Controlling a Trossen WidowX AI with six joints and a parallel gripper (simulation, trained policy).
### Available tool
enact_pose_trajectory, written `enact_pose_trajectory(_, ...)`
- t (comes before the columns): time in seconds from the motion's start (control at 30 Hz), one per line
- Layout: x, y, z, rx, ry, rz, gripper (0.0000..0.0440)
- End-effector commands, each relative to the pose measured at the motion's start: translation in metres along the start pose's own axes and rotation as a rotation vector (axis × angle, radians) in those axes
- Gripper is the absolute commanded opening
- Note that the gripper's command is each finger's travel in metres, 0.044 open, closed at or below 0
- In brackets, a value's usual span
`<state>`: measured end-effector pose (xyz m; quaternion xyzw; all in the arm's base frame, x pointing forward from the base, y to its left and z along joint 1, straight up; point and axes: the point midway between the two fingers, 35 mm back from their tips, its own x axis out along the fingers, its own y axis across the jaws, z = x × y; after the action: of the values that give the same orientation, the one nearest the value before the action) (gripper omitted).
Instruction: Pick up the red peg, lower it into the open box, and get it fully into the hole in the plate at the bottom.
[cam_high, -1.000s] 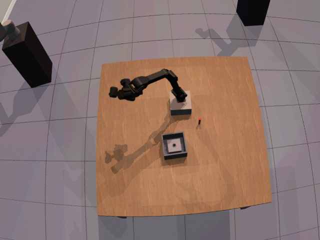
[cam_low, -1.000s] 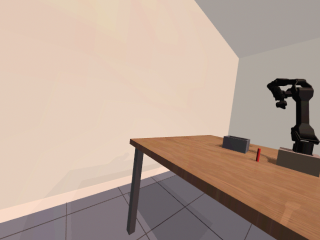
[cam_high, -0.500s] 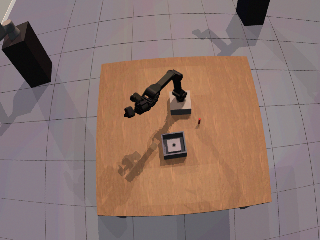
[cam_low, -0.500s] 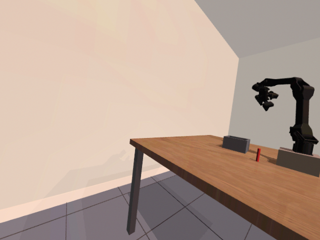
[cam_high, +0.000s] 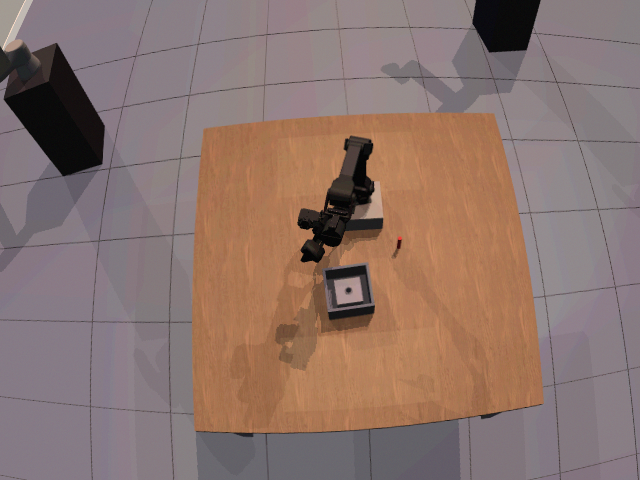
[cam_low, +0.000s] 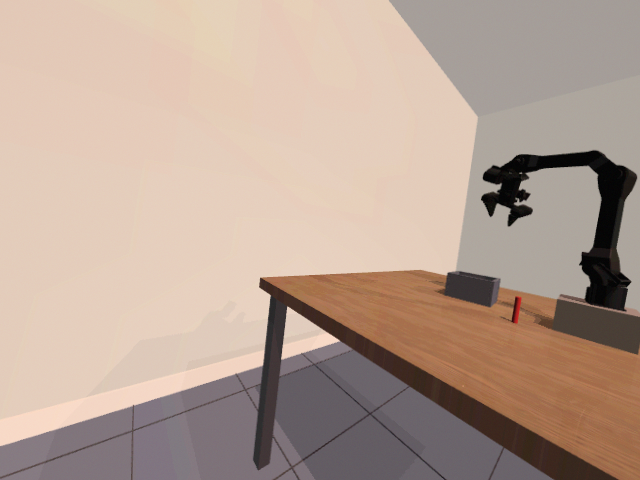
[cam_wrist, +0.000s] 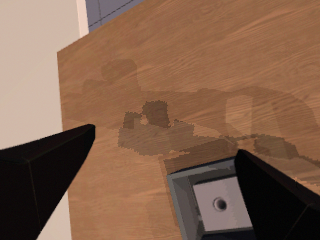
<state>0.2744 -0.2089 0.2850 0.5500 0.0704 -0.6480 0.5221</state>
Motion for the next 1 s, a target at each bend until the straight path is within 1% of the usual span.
enact_pose_trajectory(0.0,-0.009,-0.013,-0.030,-0.098,0.063,-0.003,0.0440)
enact_pose_trajectory(0.23,-0.028,-0.050,-0.092,-0.305,0.185,-0.023,0.0440)
enact_pose_trajectory(0.47,-0.043,-0.099,-0.140,-0.503,0.278,-0.065,0.0440)
enact_pose_trajectory(0.73,-0.053,-0.158,-0.176,-0.703,0.341,-0.132,0.0440)
enact_pose_trajectory(0.97,-0.051,-0.205,-0.195,-0.848,0.362,-0.192,0.0440)
